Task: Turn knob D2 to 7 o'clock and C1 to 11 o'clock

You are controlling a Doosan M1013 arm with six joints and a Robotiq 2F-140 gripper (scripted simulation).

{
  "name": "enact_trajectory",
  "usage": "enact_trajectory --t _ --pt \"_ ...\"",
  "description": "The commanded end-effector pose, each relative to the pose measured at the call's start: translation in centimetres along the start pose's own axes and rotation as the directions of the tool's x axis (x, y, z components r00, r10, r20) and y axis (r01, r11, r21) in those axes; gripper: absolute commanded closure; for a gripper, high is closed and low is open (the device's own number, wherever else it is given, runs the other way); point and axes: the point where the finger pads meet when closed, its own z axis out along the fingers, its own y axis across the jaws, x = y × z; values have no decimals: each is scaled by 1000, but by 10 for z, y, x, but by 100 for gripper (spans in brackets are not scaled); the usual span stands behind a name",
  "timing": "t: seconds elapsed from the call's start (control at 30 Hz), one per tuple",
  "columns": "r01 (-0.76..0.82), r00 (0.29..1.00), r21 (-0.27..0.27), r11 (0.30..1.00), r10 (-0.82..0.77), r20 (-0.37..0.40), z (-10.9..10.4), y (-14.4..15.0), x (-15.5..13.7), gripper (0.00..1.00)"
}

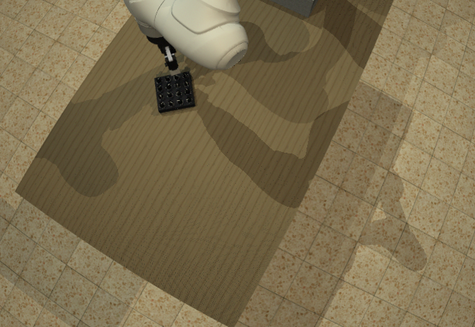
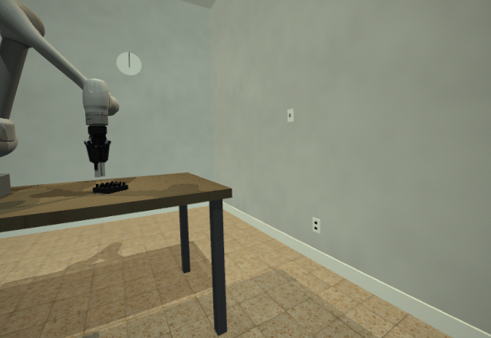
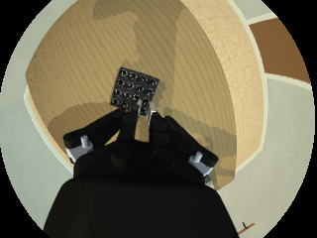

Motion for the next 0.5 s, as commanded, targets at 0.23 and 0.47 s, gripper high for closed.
enact_trajectory --t 0.23,0.47 --pt "-363 932 -5 932 363 -8 -5 0 1 88" --pt "-574 819 -3 819 574 -9 -7 0 1 88"
